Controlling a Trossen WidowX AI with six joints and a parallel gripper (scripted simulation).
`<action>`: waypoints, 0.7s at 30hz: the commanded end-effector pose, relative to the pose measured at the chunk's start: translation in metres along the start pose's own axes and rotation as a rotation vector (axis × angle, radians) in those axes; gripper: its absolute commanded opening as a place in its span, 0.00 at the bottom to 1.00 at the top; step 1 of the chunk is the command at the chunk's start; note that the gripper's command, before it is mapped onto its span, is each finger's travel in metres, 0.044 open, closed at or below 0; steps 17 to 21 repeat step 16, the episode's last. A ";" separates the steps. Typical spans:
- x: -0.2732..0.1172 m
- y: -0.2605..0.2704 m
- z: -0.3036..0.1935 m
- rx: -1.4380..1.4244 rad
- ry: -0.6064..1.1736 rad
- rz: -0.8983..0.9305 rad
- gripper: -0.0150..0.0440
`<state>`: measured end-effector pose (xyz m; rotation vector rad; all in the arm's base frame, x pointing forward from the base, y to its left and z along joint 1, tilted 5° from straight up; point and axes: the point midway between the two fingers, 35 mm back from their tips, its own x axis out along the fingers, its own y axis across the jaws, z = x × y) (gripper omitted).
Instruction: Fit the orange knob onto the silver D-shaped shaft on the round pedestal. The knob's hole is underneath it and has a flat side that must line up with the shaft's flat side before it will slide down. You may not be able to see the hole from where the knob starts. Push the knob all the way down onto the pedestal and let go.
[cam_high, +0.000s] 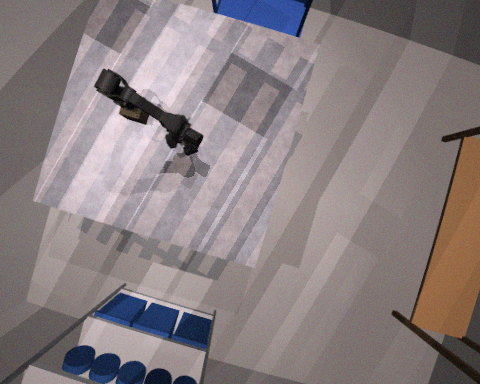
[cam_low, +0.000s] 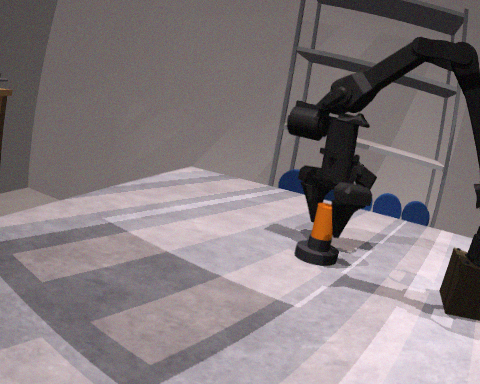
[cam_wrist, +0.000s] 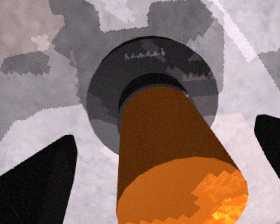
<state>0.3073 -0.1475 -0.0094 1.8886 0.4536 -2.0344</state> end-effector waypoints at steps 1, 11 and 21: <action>-0.042 0.004 -0.004 0.001 0.010 0.013 1.00; -0.091 0.005 -0.004 0.001 0.011 0.013 1.00; -0.091 0.005 -0.004 0.001 0.011 0.013 1.00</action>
